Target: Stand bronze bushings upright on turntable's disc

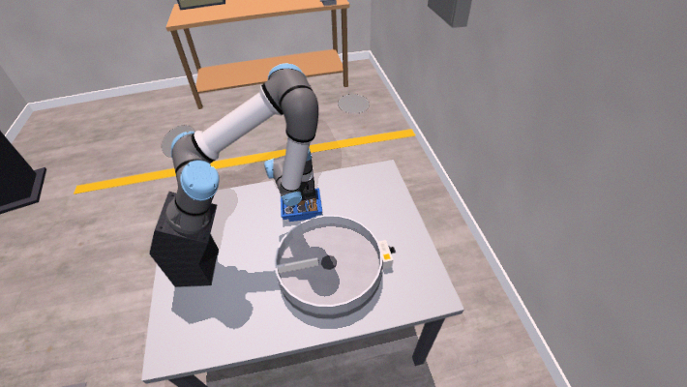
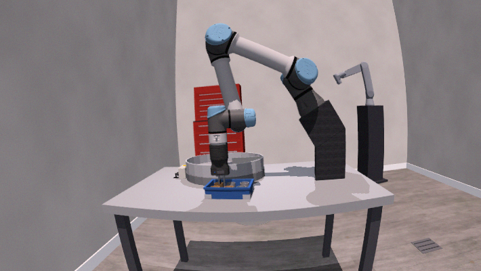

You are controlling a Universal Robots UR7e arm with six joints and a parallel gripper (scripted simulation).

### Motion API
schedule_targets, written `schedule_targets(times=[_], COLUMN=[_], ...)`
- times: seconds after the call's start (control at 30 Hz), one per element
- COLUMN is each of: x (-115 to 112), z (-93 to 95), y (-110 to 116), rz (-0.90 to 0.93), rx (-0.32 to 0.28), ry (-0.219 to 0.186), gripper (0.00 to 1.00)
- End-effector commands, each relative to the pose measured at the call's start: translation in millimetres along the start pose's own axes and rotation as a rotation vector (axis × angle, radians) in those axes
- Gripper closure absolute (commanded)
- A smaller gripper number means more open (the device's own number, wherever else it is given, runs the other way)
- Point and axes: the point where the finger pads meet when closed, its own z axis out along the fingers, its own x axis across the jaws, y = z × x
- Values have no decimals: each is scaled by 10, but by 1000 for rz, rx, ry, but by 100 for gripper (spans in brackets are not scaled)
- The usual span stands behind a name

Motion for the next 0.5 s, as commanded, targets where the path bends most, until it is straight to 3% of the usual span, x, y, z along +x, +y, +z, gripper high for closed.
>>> schedule_targets(times=[0.0, 0.23, 0.27, 0.47], x=[-16, -16, -16, -16], z=[8, 8, 8, 8], y=[5, 5, 5, 4], rz=[0, 0, 0, 0], rx=[-1, -1, -1, -1], ry=[-2, -2, -2, -2], gripper=[64, 64, 100, 100])
